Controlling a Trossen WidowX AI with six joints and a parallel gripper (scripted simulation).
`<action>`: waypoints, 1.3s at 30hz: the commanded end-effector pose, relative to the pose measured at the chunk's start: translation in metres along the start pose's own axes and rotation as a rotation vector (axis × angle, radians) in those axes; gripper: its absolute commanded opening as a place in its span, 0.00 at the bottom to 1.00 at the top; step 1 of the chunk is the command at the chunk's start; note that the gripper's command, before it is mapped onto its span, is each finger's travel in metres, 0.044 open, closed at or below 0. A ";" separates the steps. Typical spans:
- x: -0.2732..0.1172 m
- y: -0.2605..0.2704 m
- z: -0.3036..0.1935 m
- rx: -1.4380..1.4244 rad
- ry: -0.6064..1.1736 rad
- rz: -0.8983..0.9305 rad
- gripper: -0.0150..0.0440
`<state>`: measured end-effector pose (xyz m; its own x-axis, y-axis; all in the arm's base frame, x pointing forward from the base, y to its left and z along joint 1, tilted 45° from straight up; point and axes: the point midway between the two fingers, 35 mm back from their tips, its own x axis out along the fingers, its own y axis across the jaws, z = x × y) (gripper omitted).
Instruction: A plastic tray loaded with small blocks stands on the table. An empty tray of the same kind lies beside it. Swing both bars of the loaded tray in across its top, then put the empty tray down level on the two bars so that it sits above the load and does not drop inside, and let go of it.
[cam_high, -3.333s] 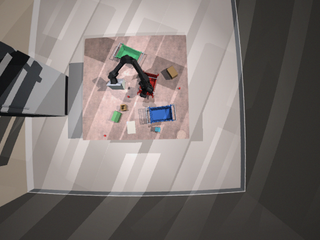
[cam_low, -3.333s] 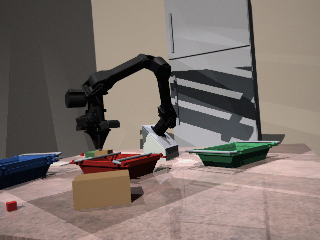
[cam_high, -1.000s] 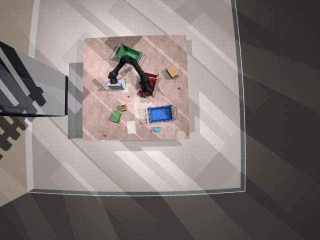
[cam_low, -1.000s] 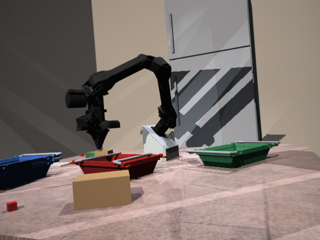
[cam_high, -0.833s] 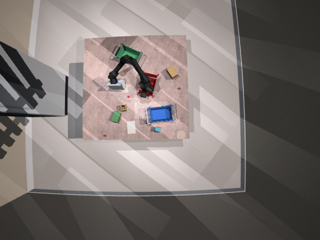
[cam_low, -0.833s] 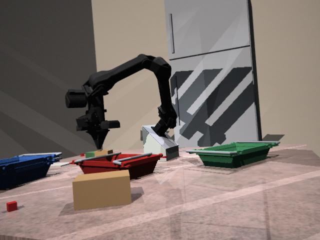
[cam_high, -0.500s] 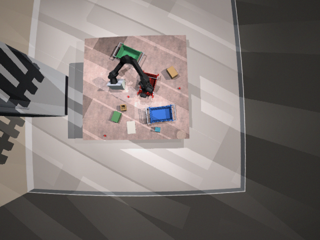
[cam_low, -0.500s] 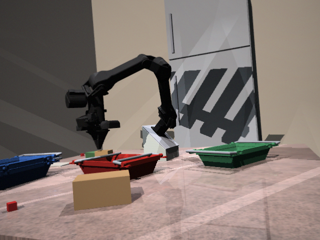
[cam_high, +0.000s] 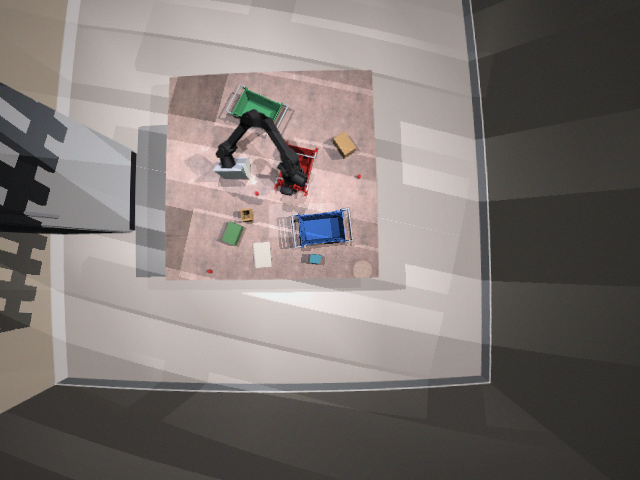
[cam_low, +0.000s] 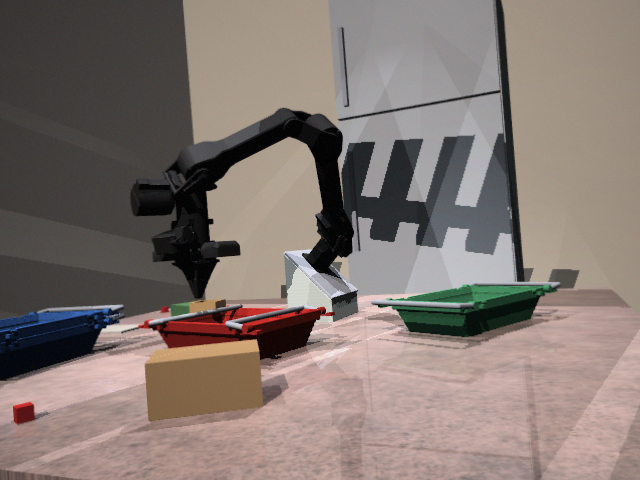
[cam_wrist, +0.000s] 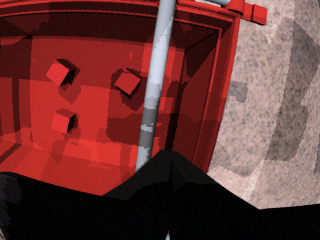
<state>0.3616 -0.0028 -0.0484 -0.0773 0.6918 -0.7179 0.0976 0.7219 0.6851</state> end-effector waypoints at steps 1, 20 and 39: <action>0.000 0.000 0.000 0.000 0.000 0.000 0.25; -0.025 -0.001 0.005 0.017 -0.009 -0.003 0.70; -0.088 0.124 -0.014 -0.541 0.019 -0.132 1.00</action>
<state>0.3754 -0.0162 0.0765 -0.0685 0.6257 -0.7770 -0.2182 0.7506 0.6237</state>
